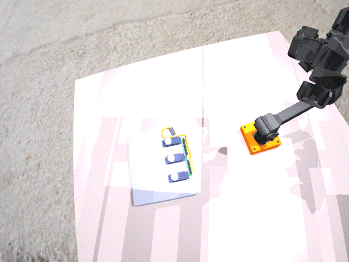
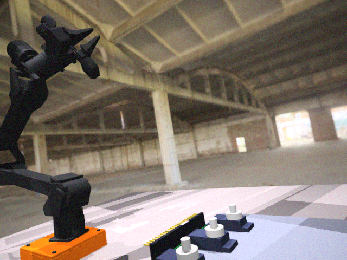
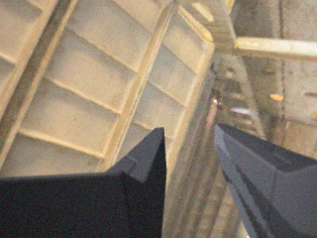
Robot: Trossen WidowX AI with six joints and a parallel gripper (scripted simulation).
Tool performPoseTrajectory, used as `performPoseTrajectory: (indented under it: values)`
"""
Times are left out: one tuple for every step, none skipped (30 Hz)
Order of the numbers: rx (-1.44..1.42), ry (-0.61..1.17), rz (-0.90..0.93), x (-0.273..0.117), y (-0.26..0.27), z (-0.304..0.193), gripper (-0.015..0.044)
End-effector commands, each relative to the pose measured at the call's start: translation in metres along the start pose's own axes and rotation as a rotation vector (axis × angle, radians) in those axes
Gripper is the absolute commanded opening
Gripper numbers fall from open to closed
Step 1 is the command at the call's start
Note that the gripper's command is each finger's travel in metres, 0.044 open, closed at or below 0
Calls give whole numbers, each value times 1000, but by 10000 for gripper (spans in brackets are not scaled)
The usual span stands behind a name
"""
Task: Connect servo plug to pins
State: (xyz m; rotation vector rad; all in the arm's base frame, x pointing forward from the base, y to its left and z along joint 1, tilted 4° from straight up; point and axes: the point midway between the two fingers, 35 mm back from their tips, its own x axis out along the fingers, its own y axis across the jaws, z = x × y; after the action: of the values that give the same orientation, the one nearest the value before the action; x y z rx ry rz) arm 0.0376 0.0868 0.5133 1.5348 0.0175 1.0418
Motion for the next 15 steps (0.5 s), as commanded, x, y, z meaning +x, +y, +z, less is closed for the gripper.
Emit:
performPoseTrajectory:
  values:
    - [-74, -39, -18, 7, -10, 15, 115]
    - [-94, -49, -23, 9, -13, 19, 115]
    - [-116, -59, -29, 10, -16, 23, 115]
    - [-137, -69, -35, 12, -19, 27, 115]
    - [-158, -78, -42, 14, -22, 31, 115]
    - [-179, -88, -48, 15, -25, 35, 115]
    - [-201, -97, -55, 17, -28, 39, 115]
    - [-222, -106, -63, 18, -31, 43, 115]
    - [-244, -115, -71, 20, -34, 47, 115]
    - [-266, -124, -79, 21, -37, 51, 115]
    - [-287, -133, -87, 23, -40, 54, 115]
    - [-309, -141, -96, 24, -44, 58, 115]
    - [-331, -149, -105, 25, -47, 62, 115]
    - [-353, -158, -115, 26, -50, 66, 115]
    - [-374, -165, -124, 27, -53, 69, 115]
